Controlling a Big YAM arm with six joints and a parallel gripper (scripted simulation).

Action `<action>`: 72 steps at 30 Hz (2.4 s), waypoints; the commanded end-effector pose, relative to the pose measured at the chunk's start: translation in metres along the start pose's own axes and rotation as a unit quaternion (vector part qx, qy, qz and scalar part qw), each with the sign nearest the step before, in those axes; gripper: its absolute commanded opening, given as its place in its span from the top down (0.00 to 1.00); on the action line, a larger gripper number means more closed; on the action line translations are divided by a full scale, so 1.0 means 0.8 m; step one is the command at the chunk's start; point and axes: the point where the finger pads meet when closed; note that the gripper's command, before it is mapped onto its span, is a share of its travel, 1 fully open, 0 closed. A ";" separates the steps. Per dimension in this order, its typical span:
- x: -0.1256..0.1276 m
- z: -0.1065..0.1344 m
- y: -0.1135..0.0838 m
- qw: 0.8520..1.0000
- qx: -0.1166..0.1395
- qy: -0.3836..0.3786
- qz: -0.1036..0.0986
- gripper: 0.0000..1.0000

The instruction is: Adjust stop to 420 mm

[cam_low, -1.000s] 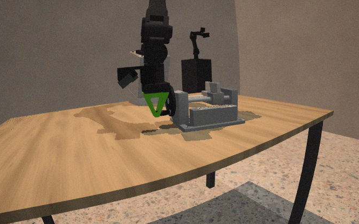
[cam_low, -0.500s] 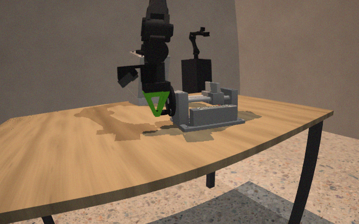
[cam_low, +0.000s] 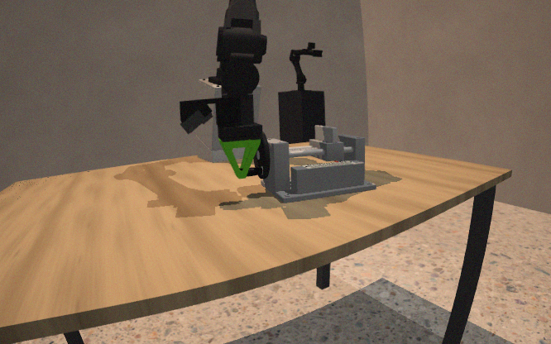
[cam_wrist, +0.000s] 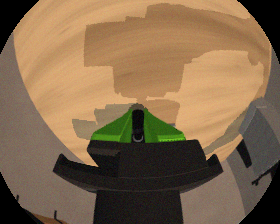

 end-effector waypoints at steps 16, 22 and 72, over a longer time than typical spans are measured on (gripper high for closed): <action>0.072 0.015 -0.061 0.999 0.000 -0.005 -0.053 0.94; 0.074 0.015 -0.063 0.998 0.000 -0.005 -0.056 0.94; -0.011 0.001 -0.098 0.999 -0.001 -0.006 -0.042 0.94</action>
Point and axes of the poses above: the point where the finger pads meet when closed, its own y axis out along the fingers, its own x axis across the jaws, z = x × y, and after that the axes turned 5 degrees about y, right-handed
